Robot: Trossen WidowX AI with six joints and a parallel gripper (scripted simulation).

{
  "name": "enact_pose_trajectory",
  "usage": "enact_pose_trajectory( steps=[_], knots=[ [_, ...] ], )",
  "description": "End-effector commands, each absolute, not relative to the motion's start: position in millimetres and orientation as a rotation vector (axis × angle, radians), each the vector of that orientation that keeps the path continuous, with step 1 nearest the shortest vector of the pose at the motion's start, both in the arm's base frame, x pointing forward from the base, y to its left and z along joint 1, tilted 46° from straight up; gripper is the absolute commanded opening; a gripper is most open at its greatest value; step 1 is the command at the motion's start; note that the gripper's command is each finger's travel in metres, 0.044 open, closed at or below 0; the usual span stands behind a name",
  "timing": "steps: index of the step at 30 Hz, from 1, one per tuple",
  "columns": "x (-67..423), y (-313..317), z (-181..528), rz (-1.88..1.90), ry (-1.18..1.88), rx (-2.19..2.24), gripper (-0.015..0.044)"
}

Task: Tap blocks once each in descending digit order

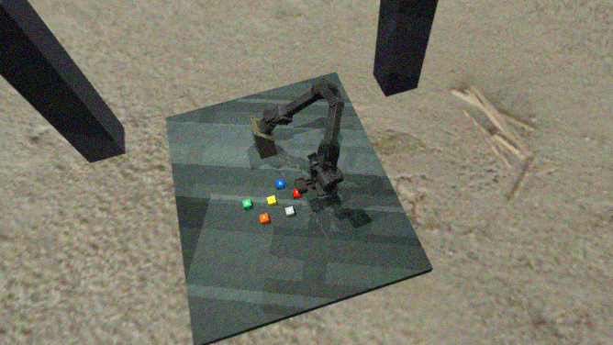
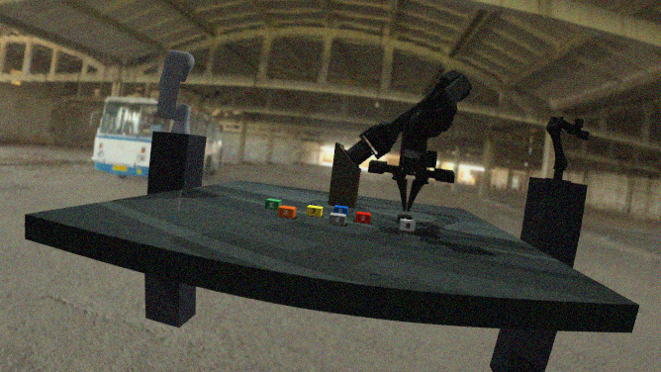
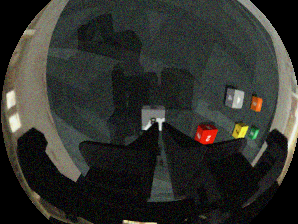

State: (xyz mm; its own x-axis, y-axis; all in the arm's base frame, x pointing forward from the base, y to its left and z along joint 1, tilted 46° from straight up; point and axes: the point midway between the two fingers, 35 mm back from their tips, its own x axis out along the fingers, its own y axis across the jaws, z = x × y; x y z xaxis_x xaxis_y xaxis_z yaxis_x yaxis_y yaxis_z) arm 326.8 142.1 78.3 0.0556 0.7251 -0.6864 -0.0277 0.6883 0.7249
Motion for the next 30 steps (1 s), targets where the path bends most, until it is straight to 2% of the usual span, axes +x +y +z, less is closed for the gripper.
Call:
enact_pose_trajectory(
  steps=[1,18,30],
  knots=[
    [324.4,146.9,70.8,0.626,1.427,0.625,0.0020],
    [324.6,159.1,59.6,0.627,1.427,0.627,0.0020],
    [325.0,106.8,107.2,0.619,1.427,0.623,0.0020]
  ],
)
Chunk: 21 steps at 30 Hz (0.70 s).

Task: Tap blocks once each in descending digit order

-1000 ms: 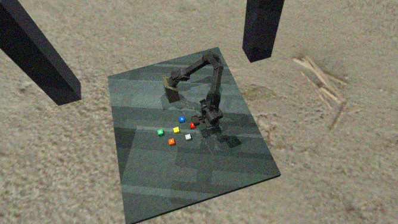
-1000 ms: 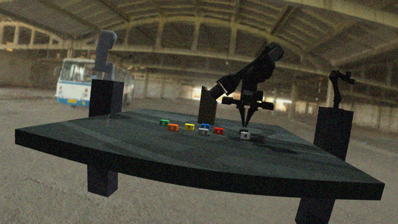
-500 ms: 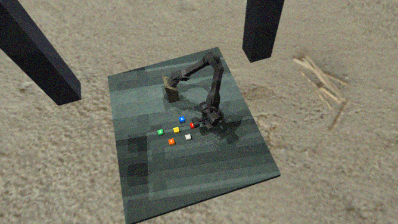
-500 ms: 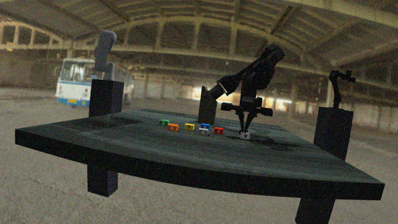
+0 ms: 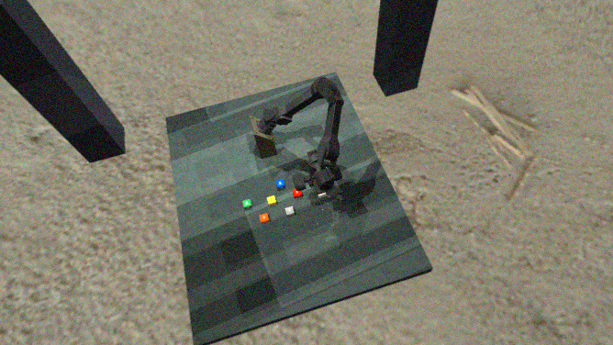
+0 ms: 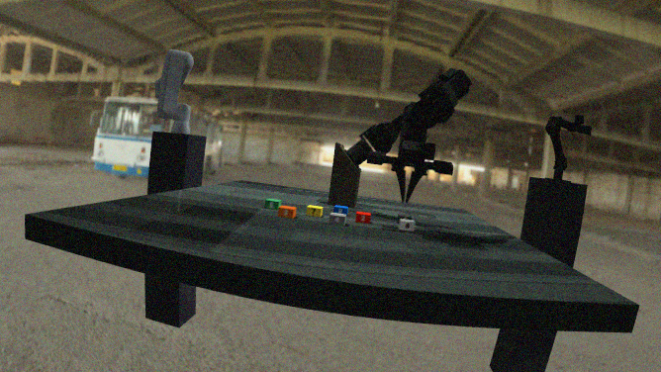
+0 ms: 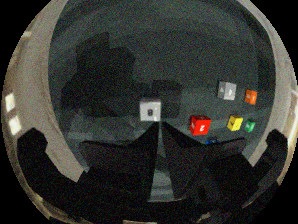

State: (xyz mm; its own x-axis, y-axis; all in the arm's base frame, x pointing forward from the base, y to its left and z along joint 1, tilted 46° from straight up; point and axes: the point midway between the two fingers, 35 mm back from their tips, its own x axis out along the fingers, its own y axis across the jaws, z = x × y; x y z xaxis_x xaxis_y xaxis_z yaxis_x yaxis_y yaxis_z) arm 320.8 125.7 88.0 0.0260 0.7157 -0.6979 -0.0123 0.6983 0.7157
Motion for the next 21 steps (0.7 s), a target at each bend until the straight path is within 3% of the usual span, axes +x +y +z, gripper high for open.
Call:
enact_pose_trajectory(
  steps=[1,8,17,21],
  knots=[
    [324.0,96.1,117.5,0.618,1.427,0.624,0.0020],
    [320.7,76.1,132.7,0.621,1.429,0.621,0.0020],
    [300.1,-41.4,12.1,0.607,1.435,0.610,0.0020],
    [291.1,-53.6,-2.3,0.615,1.433,0.615,0.0020]
  ],
)
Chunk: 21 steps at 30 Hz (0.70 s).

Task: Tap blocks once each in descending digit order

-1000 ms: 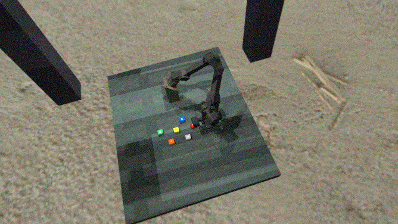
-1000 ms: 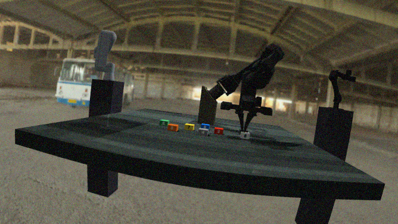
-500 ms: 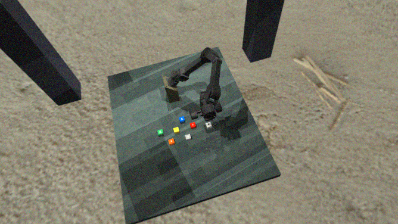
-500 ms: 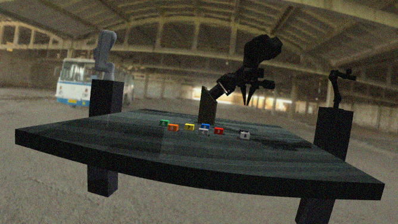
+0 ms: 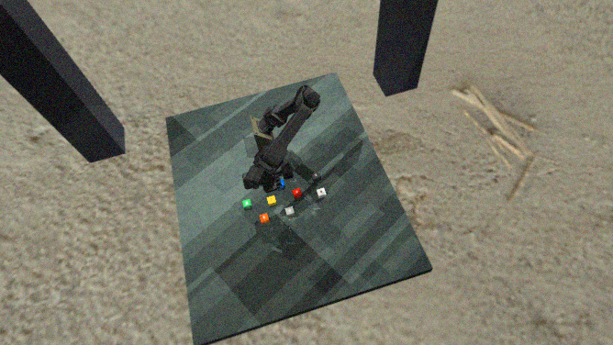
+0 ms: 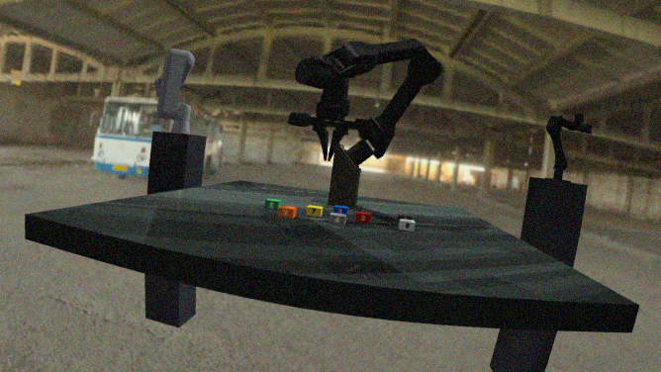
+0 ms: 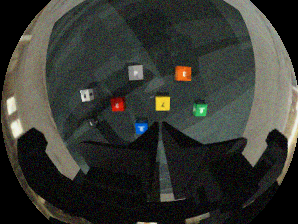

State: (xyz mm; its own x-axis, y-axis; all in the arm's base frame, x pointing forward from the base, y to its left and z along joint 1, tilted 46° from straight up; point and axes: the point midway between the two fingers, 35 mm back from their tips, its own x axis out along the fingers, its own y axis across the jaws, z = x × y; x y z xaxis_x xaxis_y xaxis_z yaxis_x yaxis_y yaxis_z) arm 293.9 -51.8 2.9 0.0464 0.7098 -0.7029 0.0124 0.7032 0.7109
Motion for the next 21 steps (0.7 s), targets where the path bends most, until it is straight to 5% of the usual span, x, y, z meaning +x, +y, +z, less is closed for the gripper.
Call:
enact_pose_trajectory(
  steps=[1,21],
  knots=[
    [291.1,-53.6,-2.3,0.615,1.433,0.615,0.0020],
    [295.2,12.4,-65.9,0.618,1.431,0.618,0.0020]
  ],
)
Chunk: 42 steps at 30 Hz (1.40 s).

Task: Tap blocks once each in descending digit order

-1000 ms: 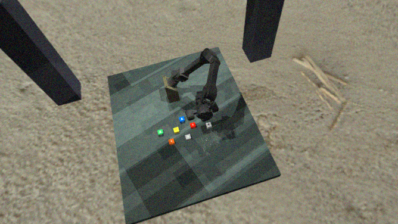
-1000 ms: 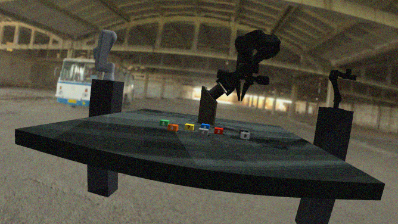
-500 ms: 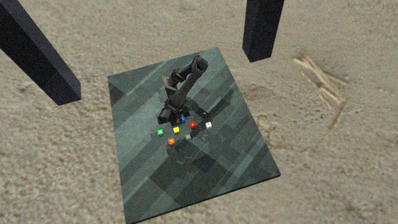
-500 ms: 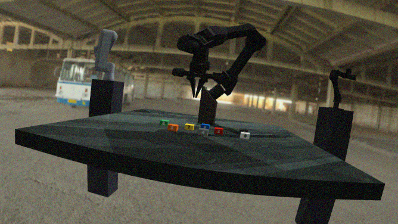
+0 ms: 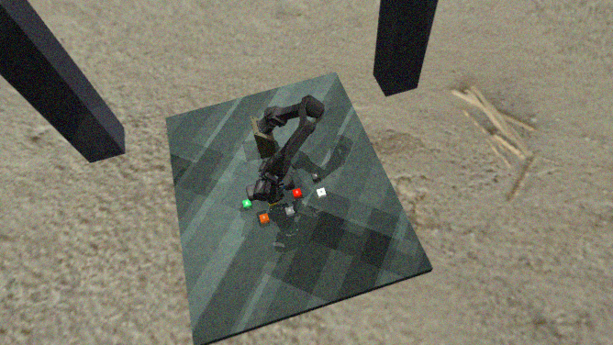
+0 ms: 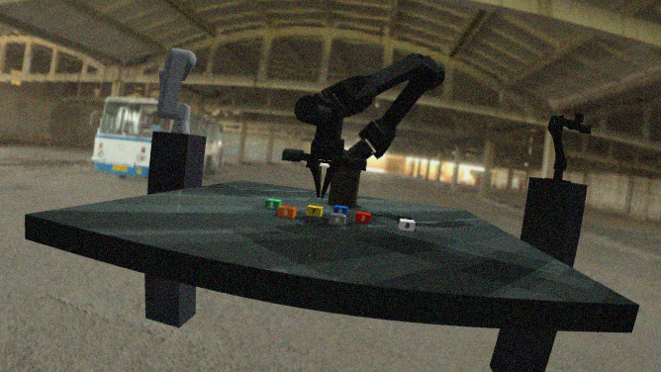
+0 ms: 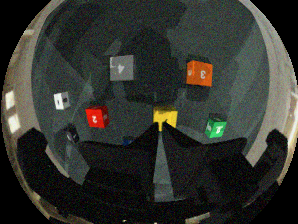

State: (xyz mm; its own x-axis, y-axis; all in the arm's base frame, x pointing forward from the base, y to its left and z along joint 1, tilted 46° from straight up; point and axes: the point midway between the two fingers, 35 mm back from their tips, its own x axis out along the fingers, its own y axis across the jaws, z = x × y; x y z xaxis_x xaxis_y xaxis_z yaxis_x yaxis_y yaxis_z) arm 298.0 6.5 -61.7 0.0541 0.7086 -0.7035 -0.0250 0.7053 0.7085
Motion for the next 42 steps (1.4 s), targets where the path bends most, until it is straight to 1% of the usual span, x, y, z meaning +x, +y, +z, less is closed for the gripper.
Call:
enact_pose_trajectory(
  steps=[1,18,22,26,31,35,37,42],
  knots=[
    [295.3,13.6,-67.0,0.618,1.431,0.618,0.0020],
    [295.5,26.9,-79.4,0.619,1.431,0.619,0.0020],
    [294.8,6.5,-60.2,0.618,1.431,0.617,0.0020],
    [294.8,2.5,-56.5,0.617,1.431,0.617,0.0020],
    [291.7,-51.3,-4.9,0.614,1.433,0.615,0.0020],
    [291.1,-53.6,-2.3,0.615,1.433,0.615,0.0020],
    [291.8,-61.0,-8.5,0.612,1.433,0.613,0.0020],
    [287.1,-115.1,-59.7,0.605,1.434,0.607,0.0020]
  ],
)
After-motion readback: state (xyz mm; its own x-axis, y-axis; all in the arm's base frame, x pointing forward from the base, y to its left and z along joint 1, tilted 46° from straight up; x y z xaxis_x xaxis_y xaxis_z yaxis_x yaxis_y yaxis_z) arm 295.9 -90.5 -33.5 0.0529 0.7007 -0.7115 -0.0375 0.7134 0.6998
